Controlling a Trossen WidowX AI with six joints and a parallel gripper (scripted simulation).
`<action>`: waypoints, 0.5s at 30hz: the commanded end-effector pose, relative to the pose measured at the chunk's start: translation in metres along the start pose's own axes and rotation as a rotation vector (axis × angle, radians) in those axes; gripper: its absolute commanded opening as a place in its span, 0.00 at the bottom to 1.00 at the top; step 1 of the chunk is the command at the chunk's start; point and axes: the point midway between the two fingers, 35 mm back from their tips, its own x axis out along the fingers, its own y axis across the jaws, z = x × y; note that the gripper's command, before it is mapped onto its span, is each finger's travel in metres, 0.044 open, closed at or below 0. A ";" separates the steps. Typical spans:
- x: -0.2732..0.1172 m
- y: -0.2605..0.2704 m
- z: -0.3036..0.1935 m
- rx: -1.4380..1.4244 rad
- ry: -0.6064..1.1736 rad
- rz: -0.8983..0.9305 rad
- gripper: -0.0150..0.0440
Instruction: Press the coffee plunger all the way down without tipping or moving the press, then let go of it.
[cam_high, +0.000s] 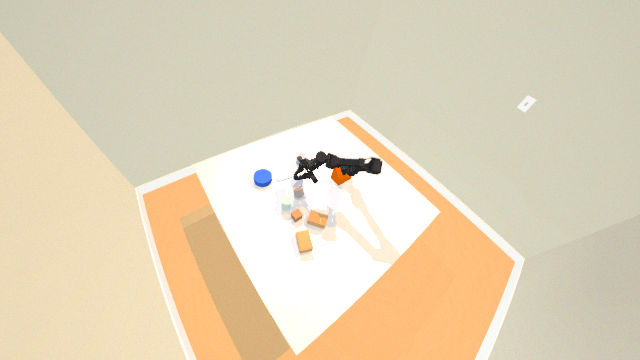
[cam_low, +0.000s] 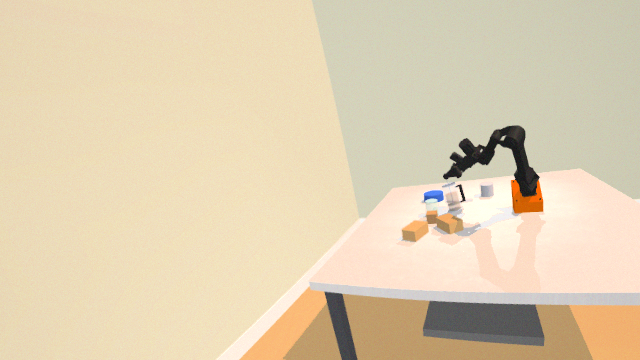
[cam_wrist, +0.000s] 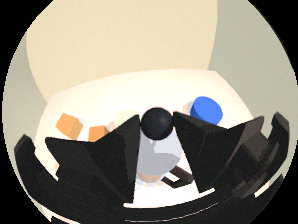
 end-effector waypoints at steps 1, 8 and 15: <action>0.005 0.001 -0.013 0.021 0.043 0.013 0.47; 0.005 0.000 -0.013 0.021 0.043 0.013 0.47; 0.005 -0.001 -0.012 0.021 0.043 0.013 0.47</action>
